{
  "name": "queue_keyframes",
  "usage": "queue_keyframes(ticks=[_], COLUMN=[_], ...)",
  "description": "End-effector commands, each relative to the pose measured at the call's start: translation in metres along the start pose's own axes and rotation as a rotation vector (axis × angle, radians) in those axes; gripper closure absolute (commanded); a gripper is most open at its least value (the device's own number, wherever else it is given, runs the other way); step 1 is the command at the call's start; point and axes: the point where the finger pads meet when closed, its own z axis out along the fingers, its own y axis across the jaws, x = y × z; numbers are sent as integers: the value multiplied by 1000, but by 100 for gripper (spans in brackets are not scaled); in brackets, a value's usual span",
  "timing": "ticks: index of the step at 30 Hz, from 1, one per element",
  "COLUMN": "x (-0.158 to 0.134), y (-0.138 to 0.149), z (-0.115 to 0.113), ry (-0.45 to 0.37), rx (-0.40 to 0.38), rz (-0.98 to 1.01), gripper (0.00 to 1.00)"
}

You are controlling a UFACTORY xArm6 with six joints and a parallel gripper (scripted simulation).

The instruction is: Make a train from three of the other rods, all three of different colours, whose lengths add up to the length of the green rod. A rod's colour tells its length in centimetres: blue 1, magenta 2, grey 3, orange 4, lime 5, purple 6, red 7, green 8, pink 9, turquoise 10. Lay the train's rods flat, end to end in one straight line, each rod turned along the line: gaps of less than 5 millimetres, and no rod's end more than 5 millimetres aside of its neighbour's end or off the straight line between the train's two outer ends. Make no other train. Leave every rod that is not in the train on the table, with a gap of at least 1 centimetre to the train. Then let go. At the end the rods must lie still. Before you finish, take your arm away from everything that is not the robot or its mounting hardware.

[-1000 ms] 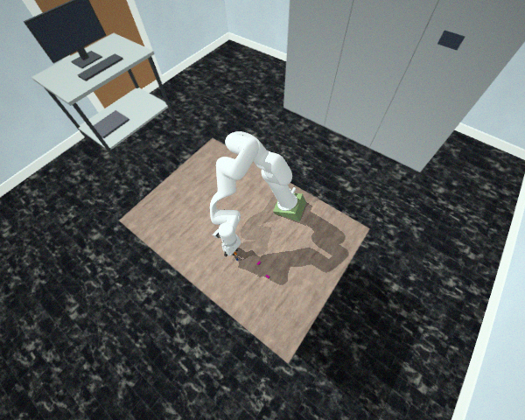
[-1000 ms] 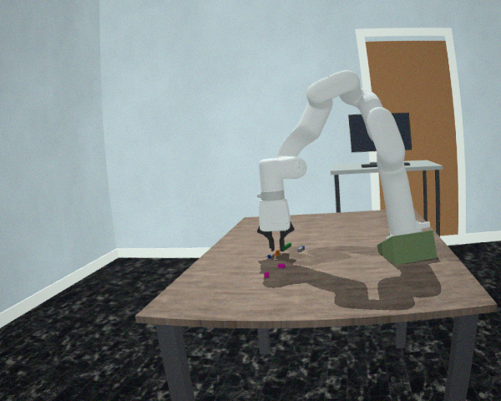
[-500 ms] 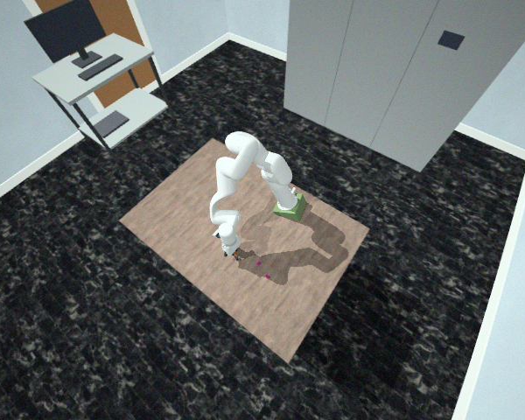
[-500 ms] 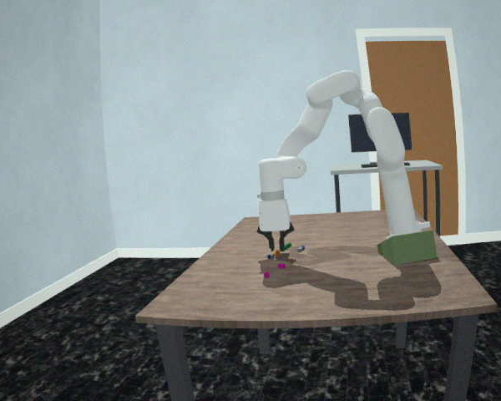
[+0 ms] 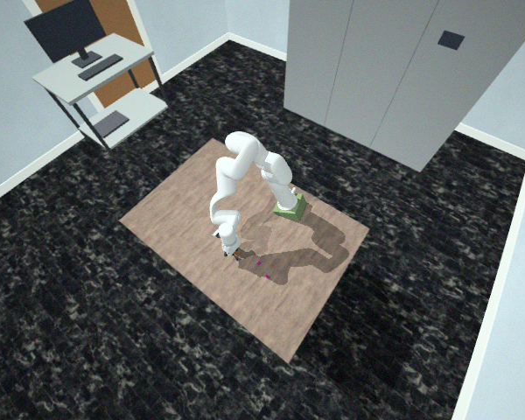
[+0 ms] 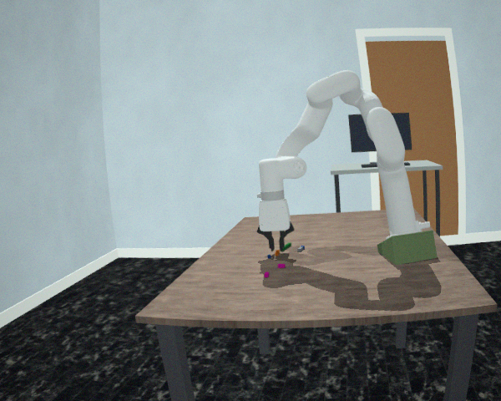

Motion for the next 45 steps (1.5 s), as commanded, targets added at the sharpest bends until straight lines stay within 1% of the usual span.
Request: queue_keyframes(ticks=[1,18,33,45], x=[0,0,0,0], y=[-1,-1,-1,-1], z=[-1,1,12,13], ry=[0,0,0,0], rx=[4,4,4,4], rz=[1,1,1,1], gripper=[76,76,76,76])
